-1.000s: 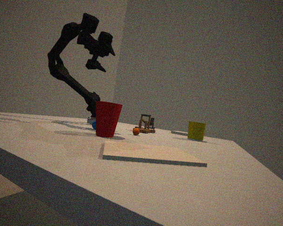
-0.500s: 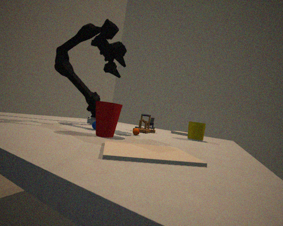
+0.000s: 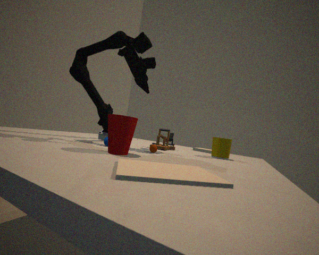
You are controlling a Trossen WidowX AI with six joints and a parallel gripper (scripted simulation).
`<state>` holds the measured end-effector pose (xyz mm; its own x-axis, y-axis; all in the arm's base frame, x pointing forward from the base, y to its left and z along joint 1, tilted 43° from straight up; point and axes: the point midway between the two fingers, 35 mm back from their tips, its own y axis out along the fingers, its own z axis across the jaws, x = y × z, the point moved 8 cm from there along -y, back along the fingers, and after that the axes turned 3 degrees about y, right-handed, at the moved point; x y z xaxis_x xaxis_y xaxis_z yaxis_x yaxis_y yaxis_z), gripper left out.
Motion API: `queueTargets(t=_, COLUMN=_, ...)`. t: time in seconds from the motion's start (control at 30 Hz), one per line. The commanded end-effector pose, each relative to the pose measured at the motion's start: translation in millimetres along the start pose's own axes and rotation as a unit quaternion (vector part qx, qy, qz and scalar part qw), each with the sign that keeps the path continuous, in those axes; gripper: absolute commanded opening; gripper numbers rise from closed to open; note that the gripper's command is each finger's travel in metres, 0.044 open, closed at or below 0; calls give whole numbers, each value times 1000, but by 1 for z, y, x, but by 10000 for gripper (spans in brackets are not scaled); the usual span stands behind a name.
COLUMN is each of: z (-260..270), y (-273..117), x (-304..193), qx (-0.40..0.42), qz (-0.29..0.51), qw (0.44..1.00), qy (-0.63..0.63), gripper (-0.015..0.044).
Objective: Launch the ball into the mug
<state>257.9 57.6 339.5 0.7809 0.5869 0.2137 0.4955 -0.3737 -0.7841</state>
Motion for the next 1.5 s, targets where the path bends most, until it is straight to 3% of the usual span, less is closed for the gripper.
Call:
queueTargets(t=0.0, z=7, y=9, x=8, qx=2, qz=17, qw=998, qy=55, gripper=440)
queueTargets(t=0.7, z=52, y=74, x=41, qx=-37, qz=120, qw=916, qy=382, gripper=440)
queueTargets(t=1.47, z=110, y=142, x=56, qx=-167, qz=164, qw=701, qy=673, gripper=440)
